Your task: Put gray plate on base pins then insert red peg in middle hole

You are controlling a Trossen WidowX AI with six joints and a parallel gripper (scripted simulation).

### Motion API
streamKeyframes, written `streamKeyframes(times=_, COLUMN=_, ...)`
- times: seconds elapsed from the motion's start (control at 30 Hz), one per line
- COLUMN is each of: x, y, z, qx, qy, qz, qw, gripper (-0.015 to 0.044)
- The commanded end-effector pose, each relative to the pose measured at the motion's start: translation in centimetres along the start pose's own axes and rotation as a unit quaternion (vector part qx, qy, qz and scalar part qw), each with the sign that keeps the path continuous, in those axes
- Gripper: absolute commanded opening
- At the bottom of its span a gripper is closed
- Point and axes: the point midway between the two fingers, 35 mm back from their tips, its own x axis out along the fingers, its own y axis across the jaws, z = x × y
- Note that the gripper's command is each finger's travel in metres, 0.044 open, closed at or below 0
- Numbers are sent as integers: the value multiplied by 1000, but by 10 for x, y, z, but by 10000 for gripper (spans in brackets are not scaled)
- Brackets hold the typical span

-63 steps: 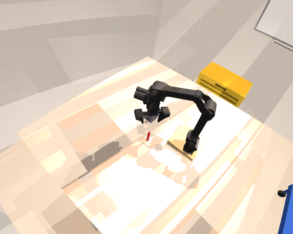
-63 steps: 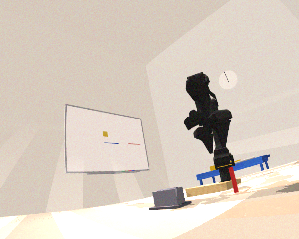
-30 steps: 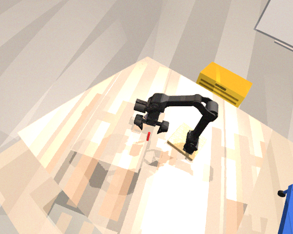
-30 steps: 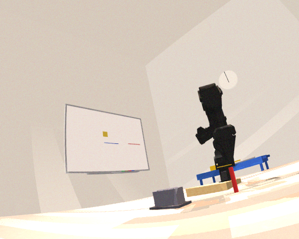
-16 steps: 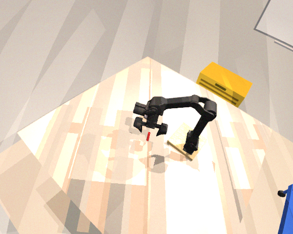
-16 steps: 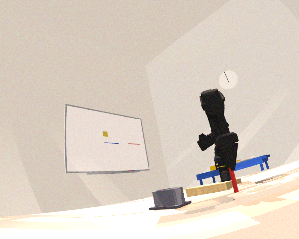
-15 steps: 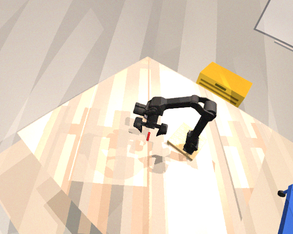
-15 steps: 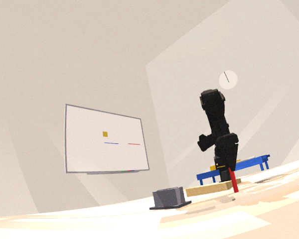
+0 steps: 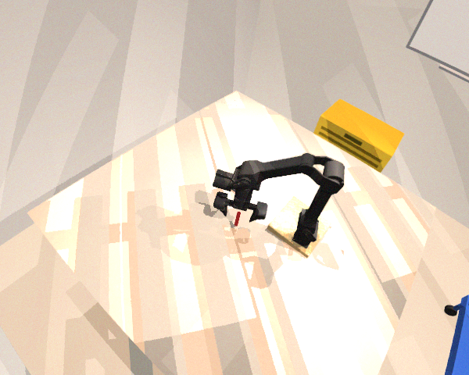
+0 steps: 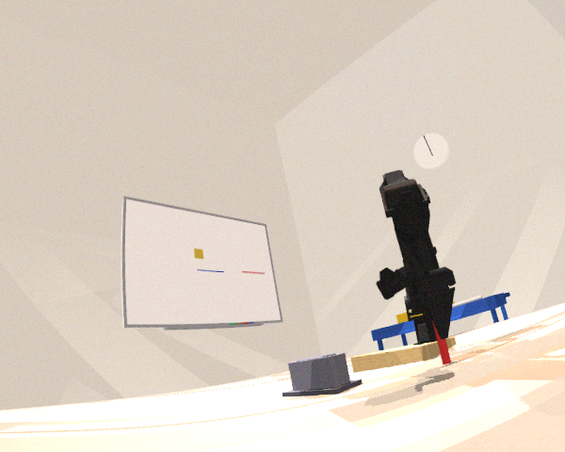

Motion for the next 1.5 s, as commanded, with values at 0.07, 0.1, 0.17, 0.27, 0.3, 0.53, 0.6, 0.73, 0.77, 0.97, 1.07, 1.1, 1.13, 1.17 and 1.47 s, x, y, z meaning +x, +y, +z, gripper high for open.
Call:
streamKeyframes(times=0.07, x=3, y=0, z=-1, qx=2, qy=2, qz=2, qw=1000, gripper=361)
streamKeyframes(times=0.1, x=3, y=0, z=-1, qx=2, qy=2, qz=2, qw=1000, gripper=335)
streamKeyframes(times=0.17, x=3, y=0, z=-1, qx=2, qy=2, qz=2, qw=1000, gripper=282)
streamKeyframes(times=0.27, x=3, y=0, z=-1, qx=2, qy=2, qz=2, qw=1000, gripper=204)
streamKeyframes(times=0.3, x=3, y=0, z=-1, qx=2, qy=2, qz=2, qw=1000, gripper=177)
streamKeyframes(times=0.53, x=3, y=0, z=-1, qx=2, qy=2, qz=2, qw=1000, gripper=13)
streamKeyframes(times=0.6, x=3, y=0, z=-1, qx=2, qy=2, qz=2, qw=1000, gripper=0)
streamKeyframes(times=0.73, x=3, y=0, z=-1, qx=2, qy=2, qz=2, qw=1000, gripper=0)
streamKeyframes(times=0.77, x=3, y=0, z=-1, qx=2, qy=2, qz=2, qw=1000, gripper=0)
streamKeyframes(times=0.97, x=0, y=1, z=-1, qx=2, qy=2, qz=2, qw=1000, gripper=0)
streamKeyframes(times=1.07, x=-7, y=2, z=0, qx=2, qy=2, qz=2, qw=1000, gripper=0)
streamKeyframes(times=1.1, x=-11, y=3, z=0, qx=2, qy=2, qz=2, qw=1000, gripper=0)
streamKeyframes(times=1.13, x=-14, y=3, z=0, qx=2, qy=2, qz=2, qw=1000, gripper=0)
streamKeyframes(times=1.17, x=-17, y=4, z=0, qx=2, qy=2, qz=2, qw=1000, gripper=0)
streamKeyframes(times=1.47, x=-45, y=7, z=0, qx=2, qy=2, qz=2, qw=1000, gripper=0)
